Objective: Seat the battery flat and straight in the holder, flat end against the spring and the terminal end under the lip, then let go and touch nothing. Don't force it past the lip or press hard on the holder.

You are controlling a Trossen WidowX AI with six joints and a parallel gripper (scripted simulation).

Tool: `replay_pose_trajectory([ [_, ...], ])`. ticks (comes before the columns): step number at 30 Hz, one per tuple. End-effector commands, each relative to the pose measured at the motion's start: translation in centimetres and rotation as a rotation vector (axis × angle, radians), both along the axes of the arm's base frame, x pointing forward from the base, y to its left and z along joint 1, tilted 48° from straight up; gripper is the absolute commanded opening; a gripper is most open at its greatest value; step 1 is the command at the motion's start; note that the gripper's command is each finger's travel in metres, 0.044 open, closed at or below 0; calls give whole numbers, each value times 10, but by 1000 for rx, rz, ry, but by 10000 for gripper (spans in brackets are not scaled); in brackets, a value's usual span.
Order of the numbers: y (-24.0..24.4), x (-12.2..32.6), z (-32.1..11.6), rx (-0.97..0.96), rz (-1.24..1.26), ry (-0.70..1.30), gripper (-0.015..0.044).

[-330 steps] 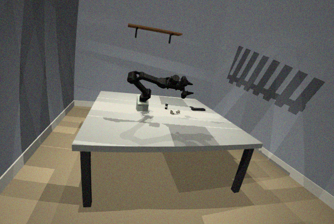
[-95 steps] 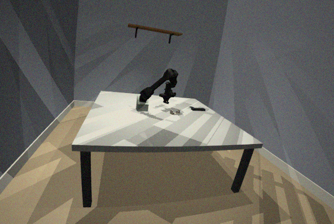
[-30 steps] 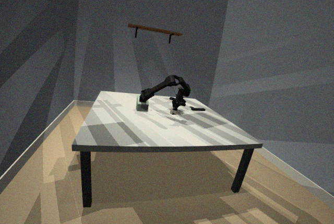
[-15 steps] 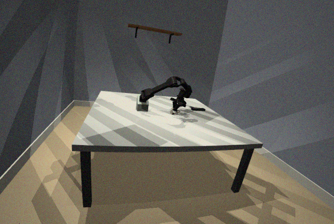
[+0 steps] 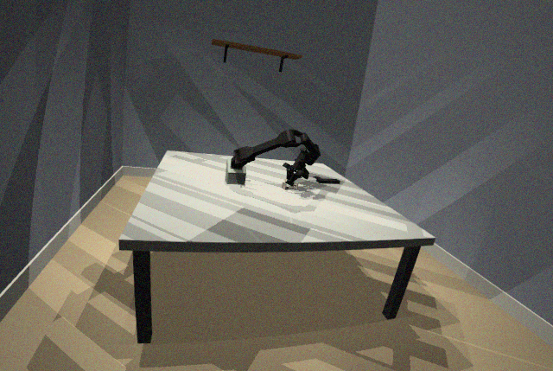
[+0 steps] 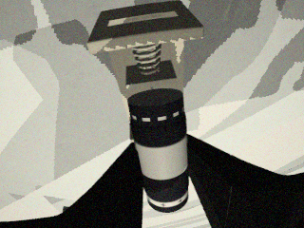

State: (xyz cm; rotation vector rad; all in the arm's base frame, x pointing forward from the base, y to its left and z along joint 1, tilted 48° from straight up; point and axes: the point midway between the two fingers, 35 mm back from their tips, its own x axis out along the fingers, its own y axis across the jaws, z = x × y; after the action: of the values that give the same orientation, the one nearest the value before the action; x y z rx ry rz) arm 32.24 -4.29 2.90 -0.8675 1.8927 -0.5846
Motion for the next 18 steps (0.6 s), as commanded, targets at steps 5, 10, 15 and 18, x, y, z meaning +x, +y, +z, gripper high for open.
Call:
replay_pose_trajectory([
  [5, -2, 2, -3, -19, -43, 29, 86],
  [10, -3, 3, -4, -28, -59, 41, 86],
  [15, -3, 5, -5, -27, -57, 39, 86],
  [18, -3, 8, -6, -25, -55, 37, 86],
])
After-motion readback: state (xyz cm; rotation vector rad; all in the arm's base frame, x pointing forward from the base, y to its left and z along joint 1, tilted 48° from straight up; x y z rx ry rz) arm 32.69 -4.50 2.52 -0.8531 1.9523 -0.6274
